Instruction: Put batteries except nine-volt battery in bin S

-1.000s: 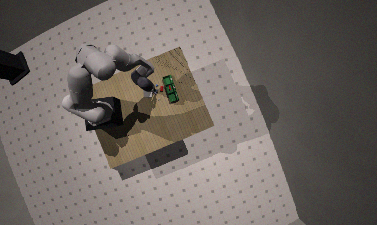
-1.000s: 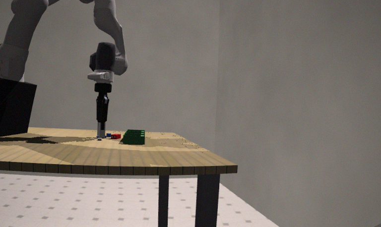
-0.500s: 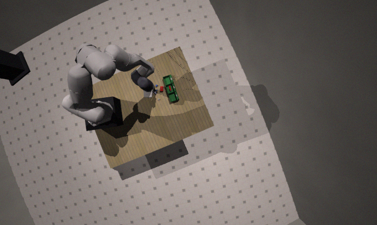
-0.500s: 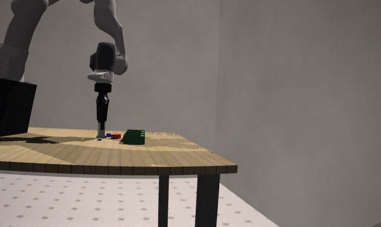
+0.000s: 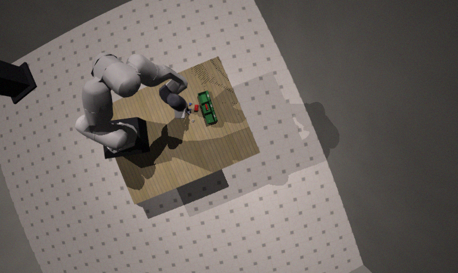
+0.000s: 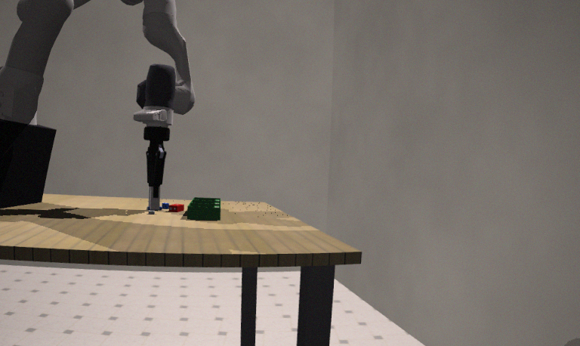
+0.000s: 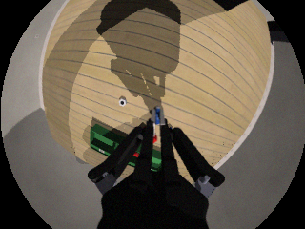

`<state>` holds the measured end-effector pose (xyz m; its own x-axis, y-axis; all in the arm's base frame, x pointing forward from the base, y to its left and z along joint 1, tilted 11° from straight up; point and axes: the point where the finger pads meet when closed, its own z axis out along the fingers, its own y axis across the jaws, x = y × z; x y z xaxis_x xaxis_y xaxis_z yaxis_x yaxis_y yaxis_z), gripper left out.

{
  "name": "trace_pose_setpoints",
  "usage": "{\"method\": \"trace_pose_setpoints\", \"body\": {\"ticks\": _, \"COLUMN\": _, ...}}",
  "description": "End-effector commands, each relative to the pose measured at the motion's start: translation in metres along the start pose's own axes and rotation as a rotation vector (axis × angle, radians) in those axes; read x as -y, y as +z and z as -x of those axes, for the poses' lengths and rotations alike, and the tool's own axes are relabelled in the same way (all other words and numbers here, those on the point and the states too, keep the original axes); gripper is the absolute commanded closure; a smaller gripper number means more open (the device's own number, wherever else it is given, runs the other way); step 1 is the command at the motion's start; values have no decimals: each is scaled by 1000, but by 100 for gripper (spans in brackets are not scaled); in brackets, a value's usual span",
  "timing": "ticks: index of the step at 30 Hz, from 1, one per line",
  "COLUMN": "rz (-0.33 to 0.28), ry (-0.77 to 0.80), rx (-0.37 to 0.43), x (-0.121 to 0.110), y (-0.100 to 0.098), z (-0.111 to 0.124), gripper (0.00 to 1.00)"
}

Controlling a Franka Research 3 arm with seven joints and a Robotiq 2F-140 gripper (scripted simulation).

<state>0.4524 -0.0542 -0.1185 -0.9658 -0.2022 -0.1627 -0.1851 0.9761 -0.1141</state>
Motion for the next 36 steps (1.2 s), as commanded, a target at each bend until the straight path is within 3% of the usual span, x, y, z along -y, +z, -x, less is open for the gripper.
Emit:
{"method": "trace_pose_setpoints", "body": {"ticks": 1, "rz": 1, "ry": -7, "rx": 1, "x": 0, "y": 1, "z": 0, "gripper": 97}}
{"method": "trace_pose_setpoints", "body": {"ticks": 5, "rz": 1, "ry": -7, "rx": 1, "x": 0, "y": 1, "z": 0, "gripper": 97}}
{"method": "trace_pose_setpoints", "body": {"ticks": 25, "rz": 1, "ry": -7, "rx": 1, "x": 0, "y": -59, "z": 0, "gripper": 97}}
{"method": "trace_pose_setpoints", "body": {"ticks": 36, "rz": 1, "ry": -7, "rx": 1, "x": 0, "y": -59, "z": 0, "gripper": 97}}
